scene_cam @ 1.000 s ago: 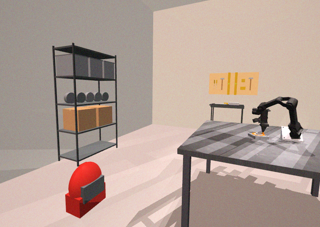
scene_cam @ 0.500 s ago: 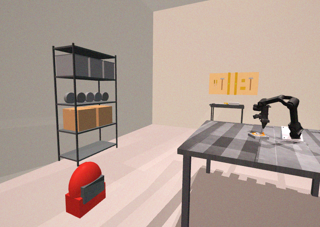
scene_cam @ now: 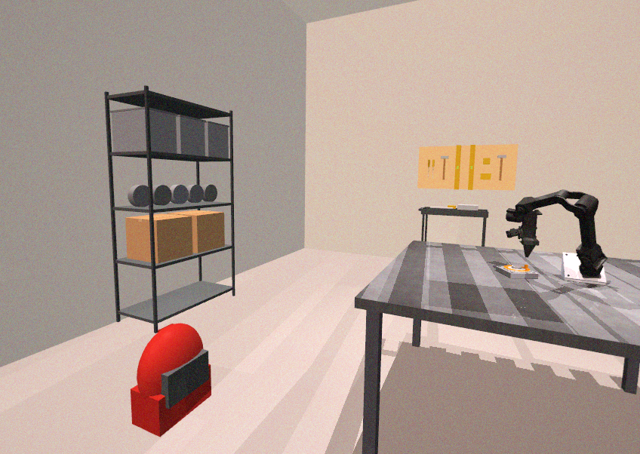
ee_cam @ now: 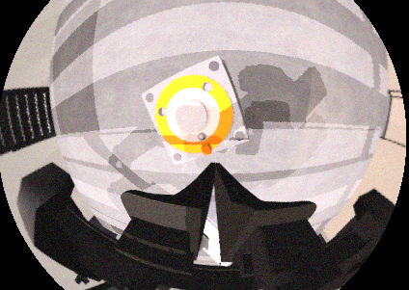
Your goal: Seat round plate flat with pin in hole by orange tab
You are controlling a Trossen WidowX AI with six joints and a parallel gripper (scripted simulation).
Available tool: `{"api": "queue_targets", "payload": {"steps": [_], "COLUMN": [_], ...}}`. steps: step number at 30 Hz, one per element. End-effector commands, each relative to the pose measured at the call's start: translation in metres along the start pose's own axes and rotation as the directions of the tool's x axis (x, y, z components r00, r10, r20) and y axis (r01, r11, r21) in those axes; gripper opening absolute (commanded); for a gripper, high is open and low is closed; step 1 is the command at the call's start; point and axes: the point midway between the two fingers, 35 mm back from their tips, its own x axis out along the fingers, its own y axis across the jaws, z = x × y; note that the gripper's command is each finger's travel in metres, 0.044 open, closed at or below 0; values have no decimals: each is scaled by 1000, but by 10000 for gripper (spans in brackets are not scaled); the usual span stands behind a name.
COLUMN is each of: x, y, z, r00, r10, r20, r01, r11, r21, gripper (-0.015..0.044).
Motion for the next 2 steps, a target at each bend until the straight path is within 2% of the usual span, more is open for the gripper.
{"api": "queue_targets", "payload": {"steps": [1, 2], "x": [0, 0], "y": [0, 0], "z": [0, 0], "r00": [1000, 1000], "r10": [1, 1], "r20": [0, 0], "r01": [-1, -1], "r11": [1000, 1000], "r21": [5, 5], "gripper": [0, 0]}}
